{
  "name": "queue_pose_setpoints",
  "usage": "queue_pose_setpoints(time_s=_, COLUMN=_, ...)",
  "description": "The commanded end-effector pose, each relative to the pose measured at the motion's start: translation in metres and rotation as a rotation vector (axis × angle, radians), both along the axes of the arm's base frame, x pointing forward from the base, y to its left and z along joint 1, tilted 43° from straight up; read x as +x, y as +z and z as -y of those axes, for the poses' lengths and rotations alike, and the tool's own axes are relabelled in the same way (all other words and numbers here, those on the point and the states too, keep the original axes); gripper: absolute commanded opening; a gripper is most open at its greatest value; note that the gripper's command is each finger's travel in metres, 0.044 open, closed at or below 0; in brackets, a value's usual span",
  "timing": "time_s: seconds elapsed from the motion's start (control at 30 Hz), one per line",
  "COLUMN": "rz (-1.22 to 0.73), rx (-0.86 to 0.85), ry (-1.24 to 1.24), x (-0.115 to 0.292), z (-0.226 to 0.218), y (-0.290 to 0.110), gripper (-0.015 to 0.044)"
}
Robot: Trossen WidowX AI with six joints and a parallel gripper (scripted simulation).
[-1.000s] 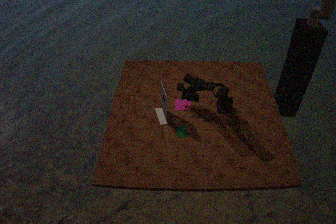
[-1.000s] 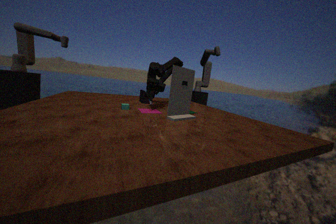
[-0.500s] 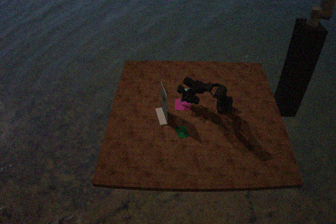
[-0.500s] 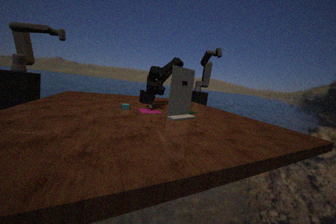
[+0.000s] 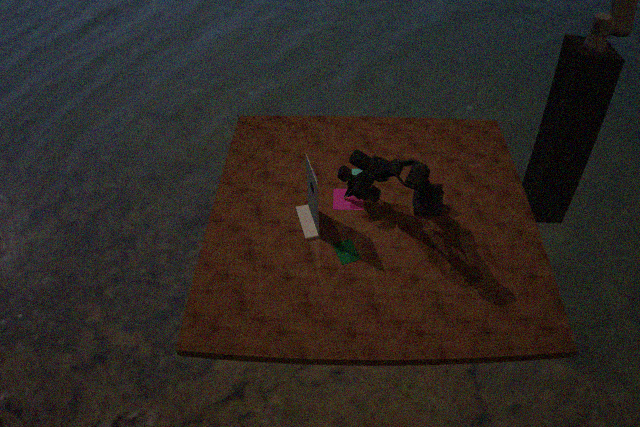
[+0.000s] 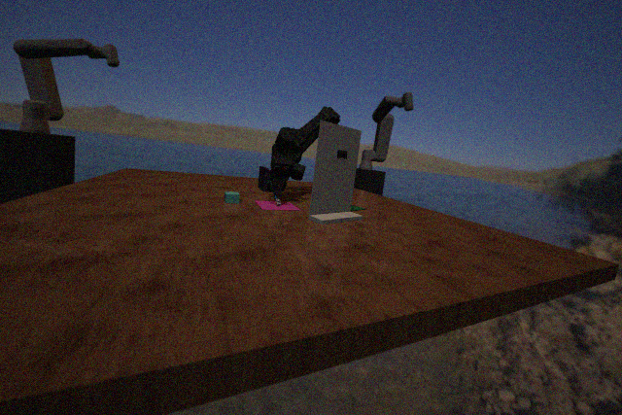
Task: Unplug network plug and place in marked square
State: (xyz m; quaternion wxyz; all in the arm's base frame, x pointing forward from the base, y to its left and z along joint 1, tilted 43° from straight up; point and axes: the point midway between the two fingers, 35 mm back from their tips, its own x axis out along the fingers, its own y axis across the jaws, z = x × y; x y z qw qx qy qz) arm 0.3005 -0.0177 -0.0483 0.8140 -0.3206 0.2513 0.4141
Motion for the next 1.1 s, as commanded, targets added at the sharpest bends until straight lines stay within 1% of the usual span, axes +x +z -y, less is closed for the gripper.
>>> queue_pose_setpoints(time_s=0.0, rz=-0.008, rx=0.0, ry=-0.003, x=-0.0004, z=-0.0012, y=-0.0021, gripper=0.0)
queue_pose_setpoints(time_s=0.6, rz=-0.002, rx=0.001, ry=-0.001, x=0.0009, z=-0.0041, y=-0.0015, gripper=0.0)
queue_pose_setpoints(time_s=0.8, rz=-0.002, rx=0.001, ry=-0.001, x=0.0009, z=-0.0041, y=-0.0015, gripper=0.0156)
queue_pose_setpoints(time_s=1.07, rz=-0.003, rx=0.001, ry=-0.001, x=-0.0008, z=-0.0018, y=0.0004, gripper=0.0156)
